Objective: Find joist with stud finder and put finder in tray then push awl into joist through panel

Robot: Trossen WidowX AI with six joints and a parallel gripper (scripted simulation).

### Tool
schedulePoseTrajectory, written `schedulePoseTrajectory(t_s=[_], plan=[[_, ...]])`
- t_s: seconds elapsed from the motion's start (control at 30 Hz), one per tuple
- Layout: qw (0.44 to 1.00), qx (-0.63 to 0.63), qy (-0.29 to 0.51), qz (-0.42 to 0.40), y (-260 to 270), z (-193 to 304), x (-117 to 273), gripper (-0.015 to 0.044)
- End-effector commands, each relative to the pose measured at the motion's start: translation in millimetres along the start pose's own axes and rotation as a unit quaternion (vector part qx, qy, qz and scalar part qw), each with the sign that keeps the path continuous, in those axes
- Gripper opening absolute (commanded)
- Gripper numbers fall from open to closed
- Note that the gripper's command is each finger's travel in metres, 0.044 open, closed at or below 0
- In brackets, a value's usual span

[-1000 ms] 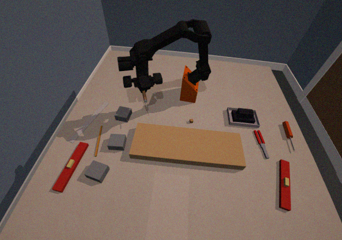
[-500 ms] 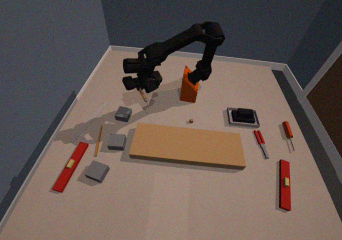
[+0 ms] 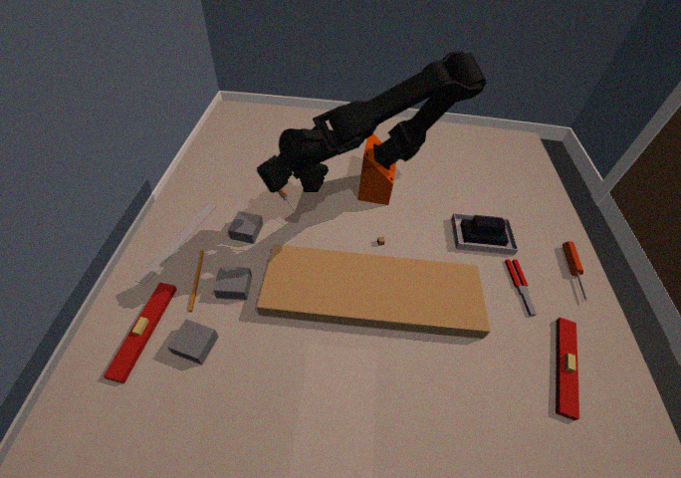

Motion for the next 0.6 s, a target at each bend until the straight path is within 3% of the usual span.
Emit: schedulePoseTrajectory(t_s=[0.0,0.37,0.57], plan=[[0.996,0.047,0.053,0.054,-2.3,-8.2,17.6,0.0],[0.956,0.142,0.184,0.177,1.1,-34.5,60.9,0.0],[0.962,0.137,0.169,0.165,-2.5,-42.5,60.1,0.0]])
Point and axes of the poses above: the point midway between the two fingers, 35 mm back from their tips, its own x axis back along the fingers, its own y axis across the jaws, z = x × y, the point moved 10 cm from there along x, back along the fingers, and after that the axes turned 14 degrees about -x, right-handed, at the moved point
